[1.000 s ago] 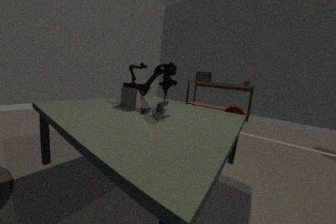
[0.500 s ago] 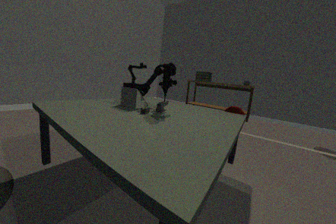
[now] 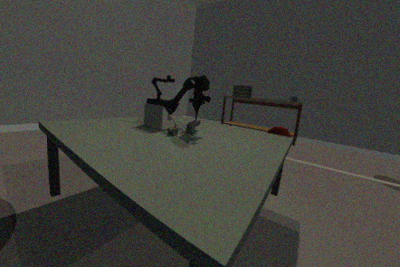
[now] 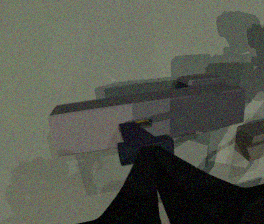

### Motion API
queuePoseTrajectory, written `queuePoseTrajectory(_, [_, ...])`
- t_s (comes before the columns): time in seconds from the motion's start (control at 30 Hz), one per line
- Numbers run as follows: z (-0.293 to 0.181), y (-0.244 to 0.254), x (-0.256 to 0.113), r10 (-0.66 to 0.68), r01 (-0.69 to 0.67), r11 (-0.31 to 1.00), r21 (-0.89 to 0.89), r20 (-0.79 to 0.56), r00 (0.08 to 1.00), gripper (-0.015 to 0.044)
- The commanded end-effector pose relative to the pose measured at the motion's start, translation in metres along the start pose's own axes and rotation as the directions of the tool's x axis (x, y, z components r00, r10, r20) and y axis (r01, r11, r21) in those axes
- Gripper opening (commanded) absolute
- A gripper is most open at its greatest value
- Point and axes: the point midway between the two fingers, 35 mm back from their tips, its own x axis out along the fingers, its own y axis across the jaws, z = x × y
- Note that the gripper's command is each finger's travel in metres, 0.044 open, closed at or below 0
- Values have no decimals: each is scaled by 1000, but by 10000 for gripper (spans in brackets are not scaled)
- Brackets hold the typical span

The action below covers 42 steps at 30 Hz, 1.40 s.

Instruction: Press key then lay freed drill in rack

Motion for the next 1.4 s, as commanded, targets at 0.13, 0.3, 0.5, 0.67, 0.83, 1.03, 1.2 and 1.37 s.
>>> queuePoseTrajectory(0.13, [-7,5,19,27,-27,1000,4,-40,999,0])
queuePoseTrajectory(0.3, [-4,3,7,18,-17,1000,14,-30,999,79])
queuePoseTrajectory(0.5, [0,0,-52,-18,17,998,60,10,1000,236])
queuePoseTrajectory(0.67, [0,0,-45,-21,20,999,39,21,1000,368])
queuePoseTrajectory(0.83, [8,-43,-22,-11,12,930,-367,6,1000,440])
queuePoseTrajectory(1.03, [9,-95,16,2,-12,605,-796,-14,1000,440])
queuePoseTrajectory(1.2, [6,-117,34,8,-24,400,-916,-23,1000,440])
queuePoseTrajectory(1.37, [1,-138,54,15,-33,169,-985,-31,999,440])
